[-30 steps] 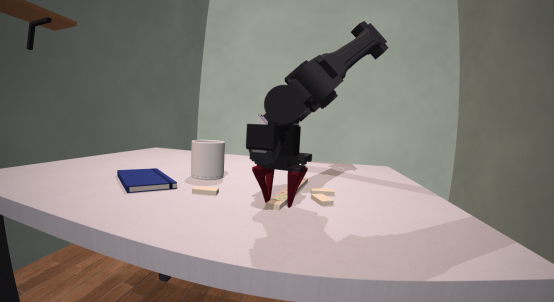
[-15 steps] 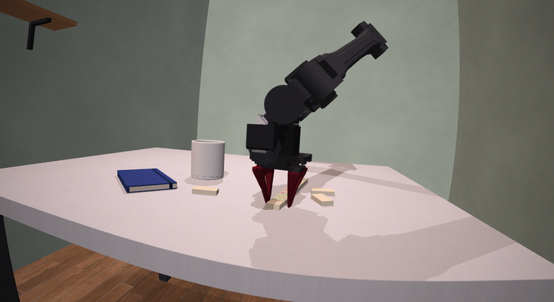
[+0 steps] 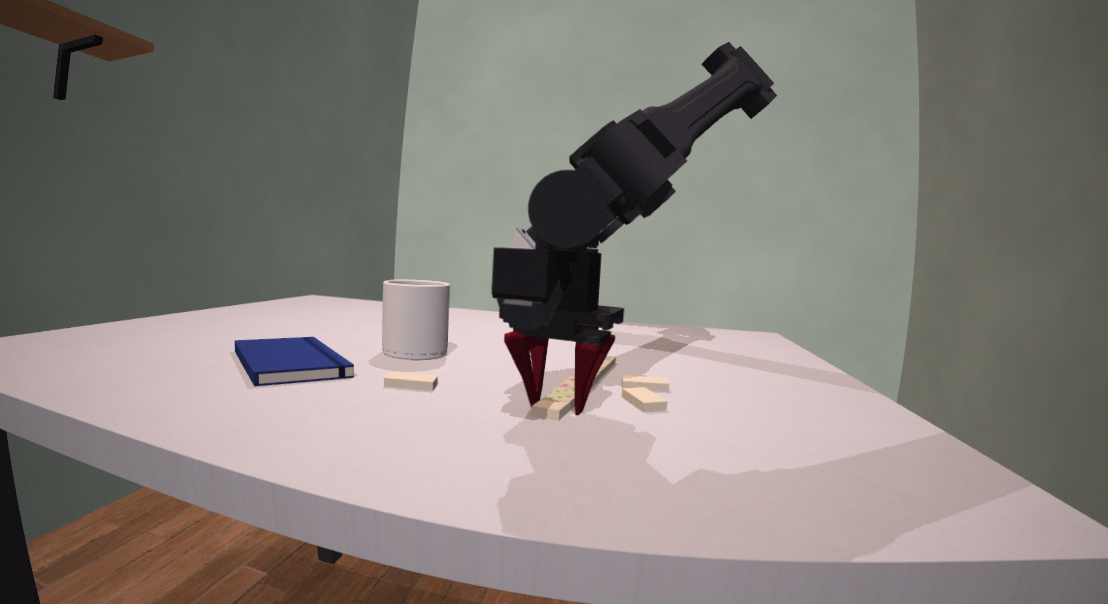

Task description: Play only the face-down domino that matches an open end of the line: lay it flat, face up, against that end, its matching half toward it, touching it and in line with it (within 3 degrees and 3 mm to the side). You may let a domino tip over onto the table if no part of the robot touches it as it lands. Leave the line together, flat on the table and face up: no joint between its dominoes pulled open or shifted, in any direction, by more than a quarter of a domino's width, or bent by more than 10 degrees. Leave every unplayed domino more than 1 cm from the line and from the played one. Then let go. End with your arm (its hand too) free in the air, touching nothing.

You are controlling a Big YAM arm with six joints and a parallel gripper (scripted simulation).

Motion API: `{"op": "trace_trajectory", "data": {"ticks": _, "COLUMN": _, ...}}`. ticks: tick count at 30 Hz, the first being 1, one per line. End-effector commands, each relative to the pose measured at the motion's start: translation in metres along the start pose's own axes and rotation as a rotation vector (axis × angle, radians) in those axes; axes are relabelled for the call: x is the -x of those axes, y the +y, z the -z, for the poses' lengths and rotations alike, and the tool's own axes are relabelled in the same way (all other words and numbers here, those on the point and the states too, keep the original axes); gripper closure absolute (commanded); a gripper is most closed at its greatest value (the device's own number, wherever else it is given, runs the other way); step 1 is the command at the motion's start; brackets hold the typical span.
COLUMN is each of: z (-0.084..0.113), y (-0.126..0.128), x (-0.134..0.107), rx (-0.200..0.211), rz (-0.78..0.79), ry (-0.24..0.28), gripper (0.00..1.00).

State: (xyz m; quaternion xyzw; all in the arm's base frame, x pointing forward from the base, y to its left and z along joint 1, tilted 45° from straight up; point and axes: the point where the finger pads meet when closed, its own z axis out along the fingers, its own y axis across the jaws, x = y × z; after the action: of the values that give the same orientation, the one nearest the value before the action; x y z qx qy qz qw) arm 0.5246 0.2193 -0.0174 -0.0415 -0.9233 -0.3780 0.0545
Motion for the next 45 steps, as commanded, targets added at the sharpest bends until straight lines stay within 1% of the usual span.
{"op": "trace_trajectory", "data": {"ticks": 1, "z": 0.0000, "y": -0.0057, "x": 0.0015, "rx": -0.005, "rz": -0.013, "ry": -0.007, "gripper": 0.57}}
{"op": "trace_trajectory", "data": {"ticks": 6, "z": 0.0000, "y": -0.0057, "x": 0.0015, "rx": -0.005, "rz": -0.013, "ry": -0.007, "gripper": 0.57}}
{"op": "trace_trajectory", "data": {"ticks": 7, "z": 0.0038, "y": 0.0000, "x": 0.0023, "rx": 0.001, "rz": 0.000, "ry": -0.008, "gripper": 0.57}}
{"op": "trace_trajectory", "data": {"ticks": 16, "z": 0.0006, "y": -0.0065, "x": 0.0012, "rx": -0.005, "rz": -0.014, "ry": -0.007, "gripper": 0.57}}
{"op": "trace_trajectory", "data": {"ticks": 23, "z": 0.0006, "y": -0.0065, "x": 0.0012, "rx": -0.005, "rz": -0.014, "ry": -0.007, "gripper": 0.57}}
{"op": "trace_trajectory", "data": {"ticks": 24, "z": 0.0039, "y": -0.0001, "x": 0.0023, "rx": 0.001, "rz": 0.000, "ry": -0.008, "gripper": 0.57}}
{"op": "trace_trajectory", "data": {"ticks": 33, "z": 0.0013, "y": -0.0072, "x": 0.0011, "rx": -0.005, "rz": -0.015, "ry": -0.008, "gripper": 0.57}}
{"op": "trace_trajectory", "data": {"ticks": 40, "z": 0.0013, "y": -0.0072, "x": 0.0011, "rx": -0.005, "rz": -0.015, "ry": -0.008, "gripper": 0.57}}
{"op": "trace_trajectory", "data": {"ticks": 41, "z": 0.0040, "y": -0.0002, "x": 0.0023, "rx": 0.001, "rz": -0.001, "ry": -0.008, "gripper": 0.57}}
{"op": "trace_trajectory", "data": {"ticks": 45, "z": 0.0031, "y": -0.0036, "x": 0.0018, "rx": -0.002, "rz": -0.007, "ry": -0.008, "gripper": 0.57}}
